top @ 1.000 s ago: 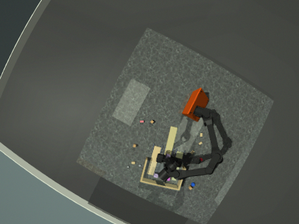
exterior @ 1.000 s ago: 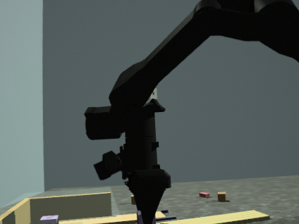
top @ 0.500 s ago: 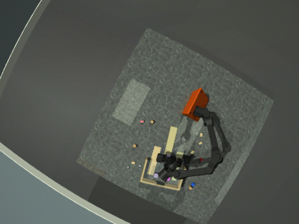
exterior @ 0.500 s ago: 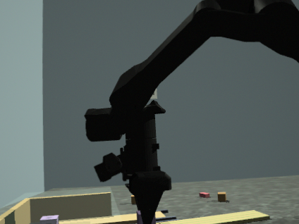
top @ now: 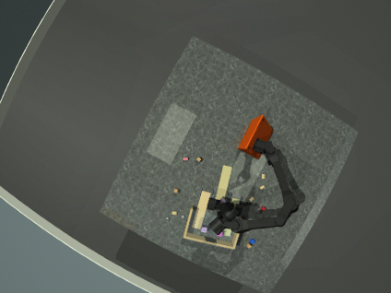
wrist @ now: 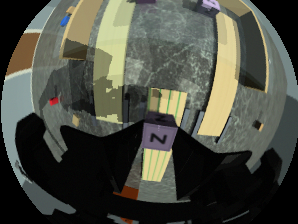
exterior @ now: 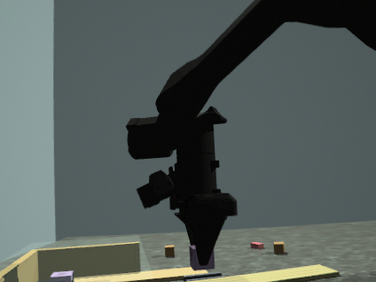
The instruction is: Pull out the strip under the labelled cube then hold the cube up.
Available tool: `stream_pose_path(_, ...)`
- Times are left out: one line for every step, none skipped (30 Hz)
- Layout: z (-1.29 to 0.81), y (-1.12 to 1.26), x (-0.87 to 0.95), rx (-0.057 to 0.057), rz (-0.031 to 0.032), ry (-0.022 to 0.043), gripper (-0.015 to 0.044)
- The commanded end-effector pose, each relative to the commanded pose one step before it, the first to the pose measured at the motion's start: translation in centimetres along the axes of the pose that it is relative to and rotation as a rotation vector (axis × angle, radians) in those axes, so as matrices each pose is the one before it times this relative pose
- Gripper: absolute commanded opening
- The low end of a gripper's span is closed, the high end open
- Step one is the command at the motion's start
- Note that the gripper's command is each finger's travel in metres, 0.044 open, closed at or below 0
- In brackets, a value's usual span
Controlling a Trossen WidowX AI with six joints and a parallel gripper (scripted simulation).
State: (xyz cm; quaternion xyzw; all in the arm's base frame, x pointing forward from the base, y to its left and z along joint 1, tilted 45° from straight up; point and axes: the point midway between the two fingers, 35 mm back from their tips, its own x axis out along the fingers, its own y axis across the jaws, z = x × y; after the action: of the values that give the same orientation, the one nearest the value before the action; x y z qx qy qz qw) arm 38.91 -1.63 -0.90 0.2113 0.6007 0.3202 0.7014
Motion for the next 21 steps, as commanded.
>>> stream_pose_path(-2.015,0.411,-0.893,0.0065,0.00360,0.01246,0.0000)
stream_pose_path(-0.440,0.113,-0.267,0.0006,0.00067,0.00025,0.0000)
stream_pose_path(-0.361,0.096,-0.211,0.0005,0.00060,0.00019,0.0000)
stream_pose_path(-0.217,0.059,-0.124,0.0003,0.00038,0.00011,0.0000)
stream_pose_path(-0.073,0.020,-0.041,0.0001,0.00013,0.00004,0.0000)
stream_pose_path(0.000,0.000,0.000,0.0000,0.00000,0.00000,0.0000)
stream_pose_path(0.000,0.000,0.000,0.0000,0.00000,0.00000,0.0000)
stream_pose_path(-0.055,0.011,-0.003,0.0000,-0.00001,0.00002,0.0000)
stream_pose_path(-0.166,0.033,-0.009,0.0001,-0.00003,0.00006,0.0000)
stream_pose_path(-0.278,0.055,-0.013,0.0001,-0.00004,0.00010,0.0000)
stream_pose_path(-0.345,0.070,-0.013,0.0001,-0.00004,0.00013,0.0000)
stream_pose_path(-0.347,0.072,-0.011,0.0001,-0.00003,0.00013,0.0000)
stream_pose_path(-0.349,0.074,-0.008,0.0001,-0.00002,0.00013,0.0000)
stream_pose_path(-0.350,0.076,-0.005,0.0001,-0.00001,0.00013,0.0000)
stream_pose_path(-0.352,0.077,-0.002,0.0001,0.00000,0.00013,0.0000)
stream_pose_path(-0.354,0.079,0.001,0.0001,0.00002,0.00013,0.0000)
stream_pose_path(-0.355,0.081,0.004,0.0001,0.00003,0.00013,0.0000)
stream_pose_path(-0.357,0.083,0.007,0.0001,0.00004,0.00013,0.0000)
stream_pose_path(-0.359,0.085,0.010,0.0001,0.00005,0.00012,0.0000)
stream_pose_path(-0.360,0.087,0.013,0.0001,0.00007,0.00012,0.0000)
stream_pose_path(-0.362,0.089,0.016,0.0001,0.00008,0.00012,0.0000)
